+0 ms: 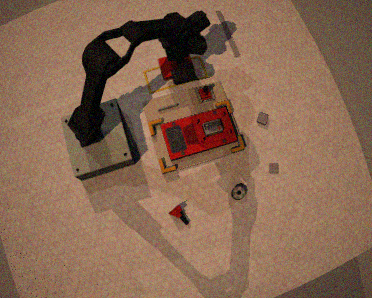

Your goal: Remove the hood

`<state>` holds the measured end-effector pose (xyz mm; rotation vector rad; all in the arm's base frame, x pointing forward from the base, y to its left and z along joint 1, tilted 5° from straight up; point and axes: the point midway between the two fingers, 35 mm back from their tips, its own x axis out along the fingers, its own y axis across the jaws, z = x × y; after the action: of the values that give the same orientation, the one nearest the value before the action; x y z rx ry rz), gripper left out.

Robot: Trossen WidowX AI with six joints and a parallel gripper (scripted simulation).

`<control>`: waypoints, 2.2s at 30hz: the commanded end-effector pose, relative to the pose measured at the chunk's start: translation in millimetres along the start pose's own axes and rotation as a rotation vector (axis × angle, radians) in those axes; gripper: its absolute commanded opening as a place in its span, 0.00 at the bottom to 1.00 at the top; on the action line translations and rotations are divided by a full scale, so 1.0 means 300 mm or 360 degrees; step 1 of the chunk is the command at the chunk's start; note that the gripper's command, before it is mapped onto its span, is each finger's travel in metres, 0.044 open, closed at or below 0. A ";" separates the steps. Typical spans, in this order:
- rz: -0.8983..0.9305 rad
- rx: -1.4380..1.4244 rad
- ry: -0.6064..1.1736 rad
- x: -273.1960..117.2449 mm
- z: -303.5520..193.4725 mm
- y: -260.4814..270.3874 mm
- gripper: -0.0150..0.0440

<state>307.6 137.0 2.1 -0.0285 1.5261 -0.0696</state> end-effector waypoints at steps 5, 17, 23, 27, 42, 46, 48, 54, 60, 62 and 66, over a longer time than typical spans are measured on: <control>-0.0006 -0.0006 0.0004 0.024 -0.006 -0.004 0.25; -0.0006 -0.0006 0.0004 0.054 -0.009 -0.006 0.25; -0.0006 -0.0006 0.0004 0.069 -0.010 -0.007 0.25; -0.0006 -0.0006 0.0004 0.075 -0.011 -0.007 0.25; -0.0006 -0.0006 0.0004 0.094 -0.011 -0.007 0.25; -0.0006 -0.0006 0.0004 0.100 -0.011 -0.007 0.25; -0.0006 -0.0006 0.0004 0.104 -0.011 -0.007 0.25; -0.0006 -0.0006 0.0004 0.113 -0.011 -0.007 0.25; -0.0006 -0.0006 0.0004 0.123 -0.011 -0.008 0.25; -0.0006 -0.0006 0.0004 0.127 -0.011 -0.008 0.25; -0.0007 -0.0006 0.0004 0.133 -0.011 -0.008 0.25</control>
<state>306.2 132.9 -35.8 -0.0299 1.5292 -0.0708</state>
